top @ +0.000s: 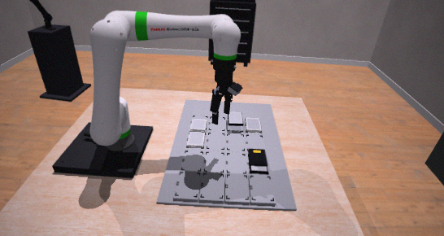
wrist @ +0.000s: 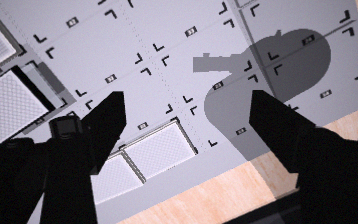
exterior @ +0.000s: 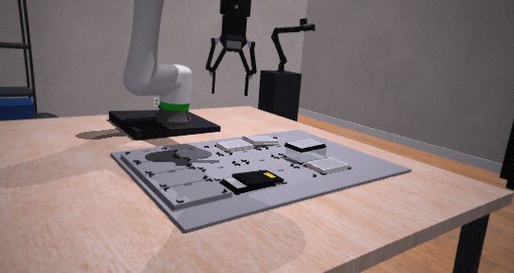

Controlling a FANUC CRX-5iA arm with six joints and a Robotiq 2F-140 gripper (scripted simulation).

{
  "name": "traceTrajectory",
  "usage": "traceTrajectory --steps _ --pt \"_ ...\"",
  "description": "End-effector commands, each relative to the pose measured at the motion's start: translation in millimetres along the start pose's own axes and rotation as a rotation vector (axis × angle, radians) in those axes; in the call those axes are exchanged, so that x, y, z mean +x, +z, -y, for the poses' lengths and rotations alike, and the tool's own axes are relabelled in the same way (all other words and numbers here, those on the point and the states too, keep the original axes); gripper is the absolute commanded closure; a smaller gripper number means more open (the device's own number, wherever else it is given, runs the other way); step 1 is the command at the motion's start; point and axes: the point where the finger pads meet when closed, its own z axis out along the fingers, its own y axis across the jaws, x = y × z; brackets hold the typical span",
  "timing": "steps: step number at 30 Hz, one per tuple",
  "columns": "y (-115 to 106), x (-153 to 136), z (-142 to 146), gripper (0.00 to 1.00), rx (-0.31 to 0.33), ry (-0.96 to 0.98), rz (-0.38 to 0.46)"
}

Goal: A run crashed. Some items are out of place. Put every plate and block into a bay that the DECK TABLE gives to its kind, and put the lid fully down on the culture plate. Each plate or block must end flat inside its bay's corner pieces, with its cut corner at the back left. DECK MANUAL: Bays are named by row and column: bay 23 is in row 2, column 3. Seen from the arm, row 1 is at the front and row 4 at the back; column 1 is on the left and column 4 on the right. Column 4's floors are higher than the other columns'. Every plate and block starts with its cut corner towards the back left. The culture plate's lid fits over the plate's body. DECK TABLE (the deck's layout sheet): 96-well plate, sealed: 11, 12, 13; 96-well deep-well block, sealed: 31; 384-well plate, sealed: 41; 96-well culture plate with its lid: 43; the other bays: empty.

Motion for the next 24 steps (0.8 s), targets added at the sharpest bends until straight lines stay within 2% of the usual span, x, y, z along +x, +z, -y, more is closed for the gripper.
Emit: traceTrajectory --steps 1,15,18,24 --pt "7 2 4 0.3 -0.001 0.101 -0.008" --pt "54 9 28 0.3 0.011 0.556 -0.001" --pt "54 9 28 0.3 0.012 0.584 0.0" --pt "78 11 39 0.3 0.016 0.784 0.004"
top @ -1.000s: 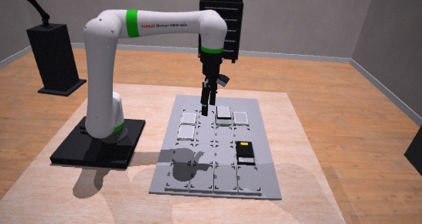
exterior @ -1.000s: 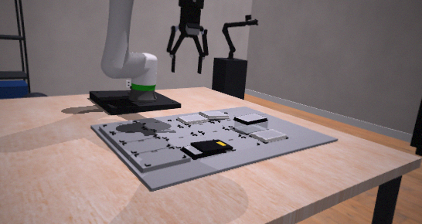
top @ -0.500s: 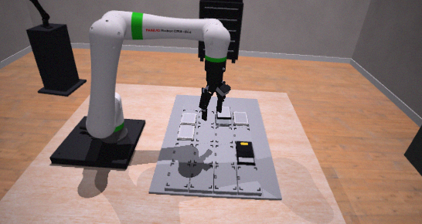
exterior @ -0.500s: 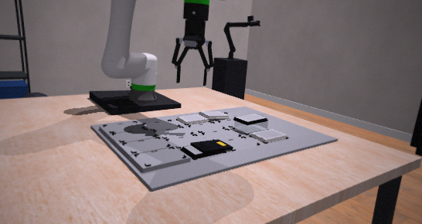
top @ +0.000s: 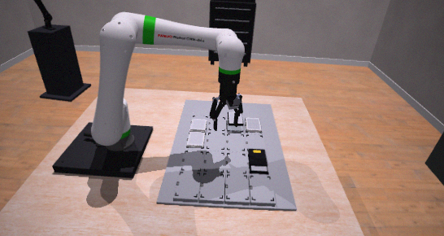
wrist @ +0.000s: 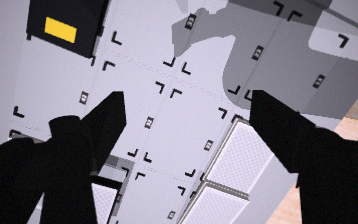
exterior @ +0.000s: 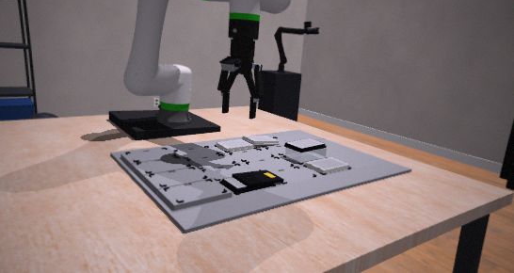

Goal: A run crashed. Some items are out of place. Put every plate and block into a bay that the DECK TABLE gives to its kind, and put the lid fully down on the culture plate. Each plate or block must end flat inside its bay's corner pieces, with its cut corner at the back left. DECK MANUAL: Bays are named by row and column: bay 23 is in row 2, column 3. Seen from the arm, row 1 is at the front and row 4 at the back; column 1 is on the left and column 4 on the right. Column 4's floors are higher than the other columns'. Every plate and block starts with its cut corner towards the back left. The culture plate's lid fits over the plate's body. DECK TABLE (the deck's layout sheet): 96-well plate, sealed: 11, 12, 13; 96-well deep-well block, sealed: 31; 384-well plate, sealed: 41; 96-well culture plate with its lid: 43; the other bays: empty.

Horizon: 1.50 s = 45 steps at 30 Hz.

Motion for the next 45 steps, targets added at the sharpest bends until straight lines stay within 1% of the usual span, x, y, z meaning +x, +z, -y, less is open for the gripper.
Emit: traceTrajectory --steps 1,8,9,28,29,43,45 --pt "13 -3 6 0.3 0.005 0.159 -0.004" --pt "36 -8 14 0.3 0.007 0.382 0.002" --pt "37 -8 15 0.3 0.008 0.411 0.003" --pt "37 -8 15 0.3 0.007 0.411 0.003" --pt "37 -12 13 0.0 0.008 0.411 0.003" --pt "29 -65 -4 0.0 0.007 0.411 0.003" --pt "29 -65 -4 0.0 0.007 0.411 0.003"
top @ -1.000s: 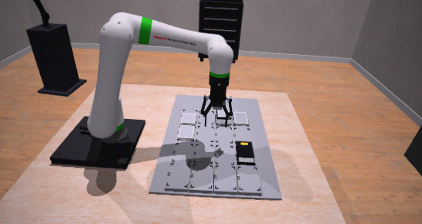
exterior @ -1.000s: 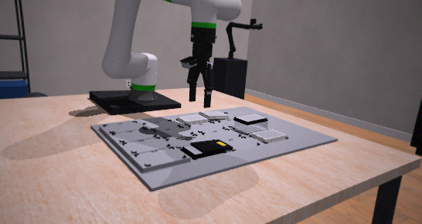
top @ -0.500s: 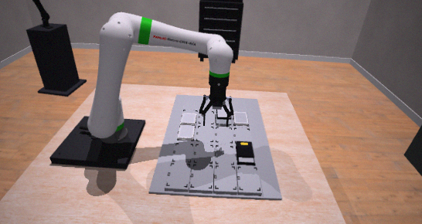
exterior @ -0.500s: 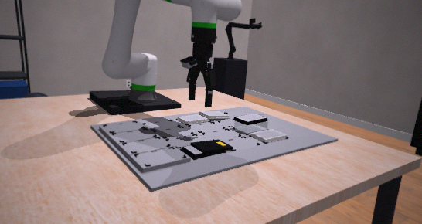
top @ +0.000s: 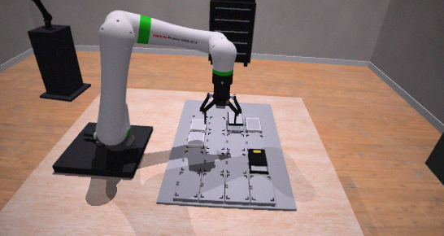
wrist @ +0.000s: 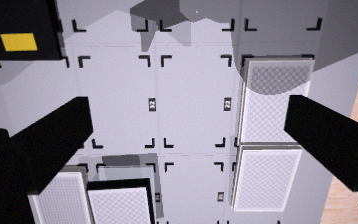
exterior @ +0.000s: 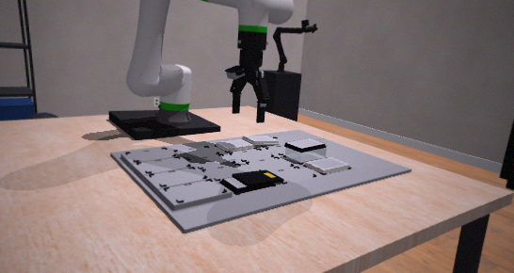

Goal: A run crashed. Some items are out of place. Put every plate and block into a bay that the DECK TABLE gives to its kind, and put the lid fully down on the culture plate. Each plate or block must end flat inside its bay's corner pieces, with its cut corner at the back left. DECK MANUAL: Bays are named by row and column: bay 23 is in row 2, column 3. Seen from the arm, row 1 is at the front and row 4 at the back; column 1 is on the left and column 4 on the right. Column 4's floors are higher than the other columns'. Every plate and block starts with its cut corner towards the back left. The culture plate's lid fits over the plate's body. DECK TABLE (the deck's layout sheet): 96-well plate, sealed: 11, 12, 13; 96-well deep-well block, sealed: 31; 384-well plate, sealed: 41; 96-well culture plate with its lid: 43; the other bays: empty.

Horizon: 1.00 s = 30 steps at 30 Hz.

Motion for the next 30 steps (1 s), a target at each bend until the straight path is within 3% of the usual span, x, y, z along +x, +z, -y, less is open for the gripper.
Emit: traceTrajectory --steps 1,30 --pt "-2 -6 -5 0.0 0.003 0.0 -0.001" --pt "-16 -87 -75 0.0 0.003 0.0 -0.001"
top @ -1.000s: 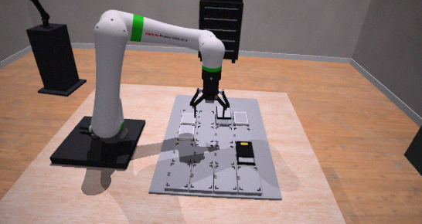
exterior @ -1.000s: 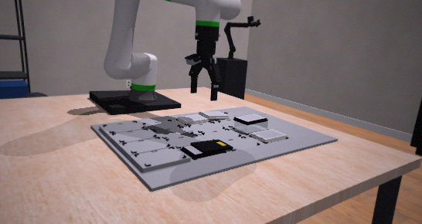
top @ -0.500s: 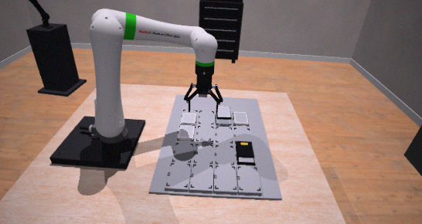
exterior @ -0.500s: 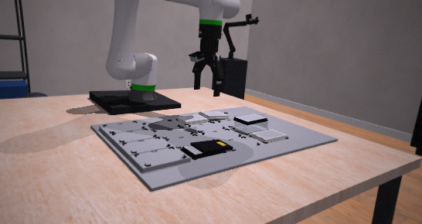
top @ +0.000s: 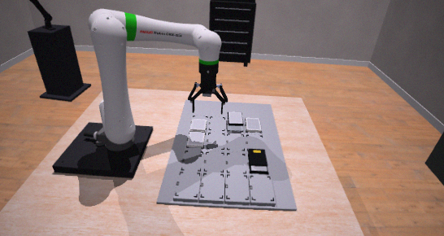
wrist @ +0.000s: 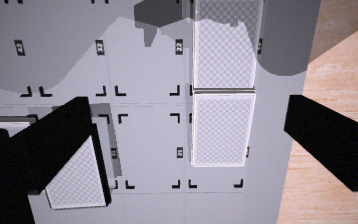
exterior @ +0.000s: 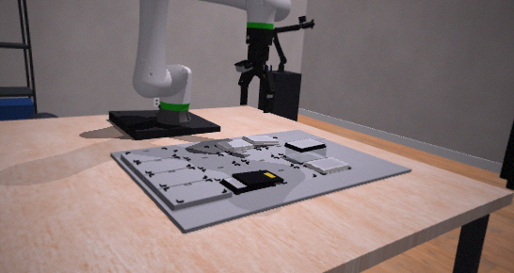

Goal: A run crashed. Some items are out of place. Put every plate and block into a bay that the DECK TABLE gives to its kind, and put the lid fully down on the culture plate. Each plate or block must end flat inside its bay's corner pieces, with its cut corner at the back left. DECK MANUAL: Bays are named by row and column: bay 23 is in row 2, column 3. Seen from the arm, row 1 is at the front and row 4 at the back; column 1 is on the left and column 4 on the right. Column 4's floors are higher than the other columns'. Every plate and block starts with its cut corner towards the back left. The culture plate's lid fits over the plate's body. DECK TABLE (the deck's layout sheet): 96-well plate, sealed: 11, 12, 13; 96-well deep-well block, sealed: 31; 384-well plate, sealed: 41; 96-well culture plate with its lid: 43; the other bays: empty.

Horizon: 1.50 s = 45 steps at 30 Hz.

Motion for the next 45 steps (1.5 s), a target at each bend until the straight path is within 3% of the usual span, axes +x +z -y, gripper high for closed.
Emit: traceTrajectory --steps 1,25,45 --pt "-3 -12 -10 0.0 0.003 0.0 0.0" --pt "-13 -71 -61 0.0 0.002 0.0 0.0" --pt "-13 -71 -61 0.0 0.002 0.0 0.0"
